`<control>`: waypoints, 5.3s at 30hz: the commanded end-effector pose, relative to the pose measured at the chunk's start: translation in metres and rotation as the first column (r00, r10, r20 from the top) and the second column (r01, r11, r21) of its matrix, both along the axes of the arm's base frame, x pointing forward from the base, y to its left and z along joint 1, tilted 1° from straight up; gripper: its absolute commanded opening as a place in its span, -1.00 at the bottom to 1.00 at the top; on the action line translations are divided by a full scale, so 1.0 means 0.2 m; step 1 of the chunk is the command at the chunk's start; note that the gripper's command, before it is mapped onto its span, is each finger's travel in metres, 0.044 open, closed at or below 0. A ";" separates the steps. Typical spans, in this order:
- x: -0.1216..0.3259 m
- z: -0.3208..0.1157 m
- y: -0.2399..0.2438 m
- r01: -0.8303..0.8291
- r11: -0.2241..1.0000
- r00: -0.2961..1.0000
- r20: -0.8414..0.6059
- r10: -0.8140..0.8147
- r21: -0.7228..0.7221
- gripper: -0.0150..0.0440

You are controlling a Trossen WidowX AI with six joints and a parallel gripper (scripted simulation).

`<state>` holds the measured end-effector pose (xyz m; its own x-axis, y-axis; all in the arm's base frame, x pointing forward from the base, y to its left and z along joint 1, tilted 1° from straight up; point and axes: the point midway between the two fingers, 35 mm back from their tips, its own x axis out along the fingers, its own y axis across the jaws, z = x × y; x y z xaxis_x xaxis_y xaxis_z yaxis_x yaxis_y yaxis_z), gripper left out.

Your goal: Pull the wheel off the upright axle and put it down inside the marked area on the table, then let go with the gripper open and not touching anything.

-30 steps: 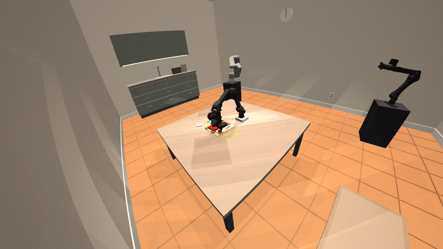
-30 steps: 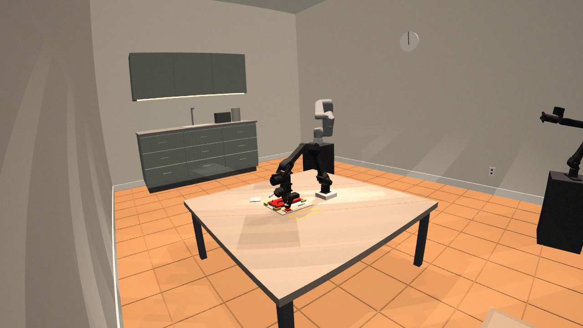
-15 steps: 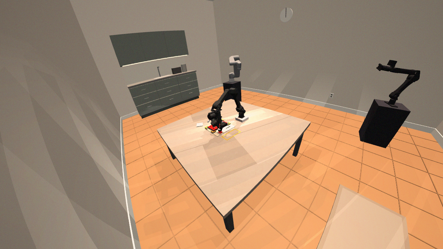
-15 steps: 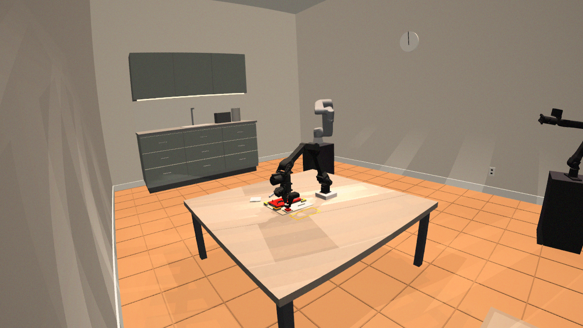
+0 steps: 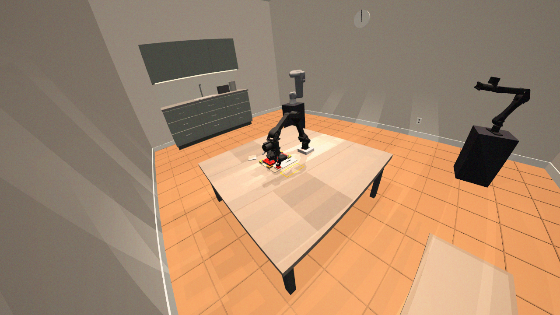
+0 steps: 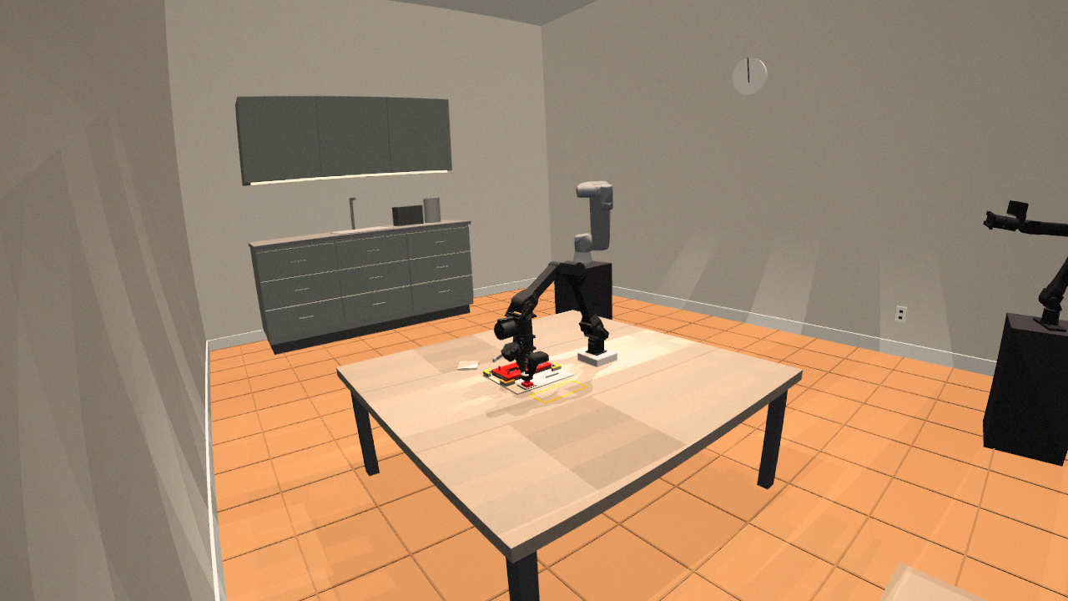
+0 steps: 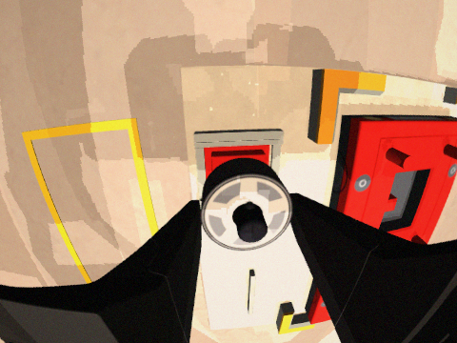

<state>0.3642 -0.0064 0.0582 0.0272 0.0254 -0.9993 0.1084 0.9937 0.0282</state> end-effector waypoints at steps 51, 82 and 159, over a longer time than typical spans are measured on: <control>0.00 0.12 0.00 -0.003 1.000 1.000 0.007 0.003 -0.003 -0.49; -0.01 0.17 0.00 -0.004 1.000 1.000 0.008 0.004 -0.004 -0.49; -0.24 -0.17 0.54 -0.010 1.000 1.000 0.001 0.010 0.006 -0.40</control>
